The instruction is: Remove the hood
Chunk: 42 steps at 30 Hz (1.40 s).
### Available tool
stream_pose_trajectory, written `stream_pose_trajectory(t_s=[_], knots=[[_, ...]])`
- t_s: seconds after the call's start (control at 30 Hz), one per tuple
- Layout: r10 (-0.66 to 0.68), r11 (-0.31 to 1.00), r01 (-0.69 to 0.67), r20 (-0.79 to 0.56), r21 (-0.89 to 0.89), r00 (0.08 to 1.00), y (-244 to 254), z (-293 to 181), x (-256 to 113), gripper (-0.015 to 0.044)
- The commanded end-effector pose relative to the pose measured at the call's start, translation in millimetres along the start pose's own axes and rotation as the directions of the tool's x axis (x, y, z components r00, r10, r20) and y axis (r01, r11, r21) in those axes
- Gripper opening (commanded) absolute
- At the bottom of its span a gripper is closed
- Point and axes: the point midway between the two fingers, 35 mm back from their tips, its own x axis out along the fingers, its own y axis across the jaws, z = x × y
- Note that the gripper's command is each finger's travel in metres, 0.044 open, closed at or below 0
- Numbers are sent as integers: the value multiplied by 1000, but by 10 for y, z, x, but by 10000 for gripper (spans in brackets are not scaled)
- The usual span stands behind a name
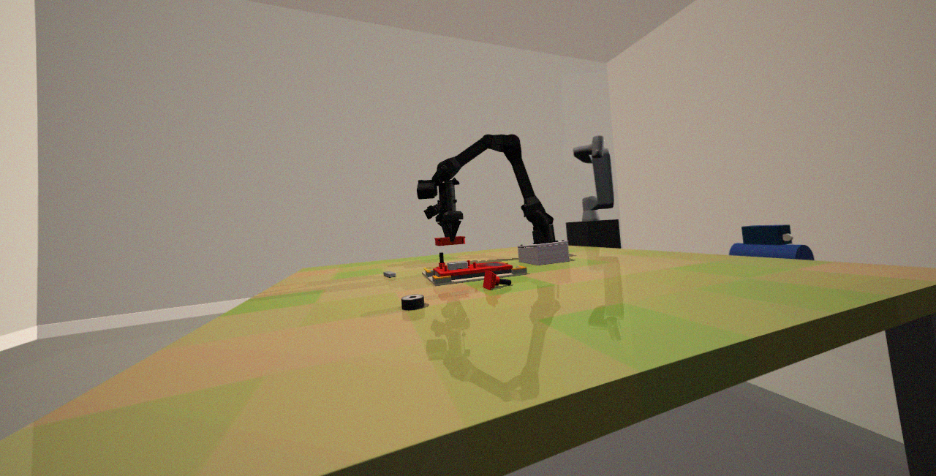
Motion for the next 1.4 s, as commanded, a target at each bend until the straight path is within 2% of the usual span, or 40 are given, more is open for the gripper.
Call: stream_pose_trajectory(t_s=[0.0, 1.37], knots=[[4, 1000, -4, -3, -6, 1000, 8, -10, 52, 0], [4, 1000, -4, -3, -6, 1000, 9, -17, 425, 0]])
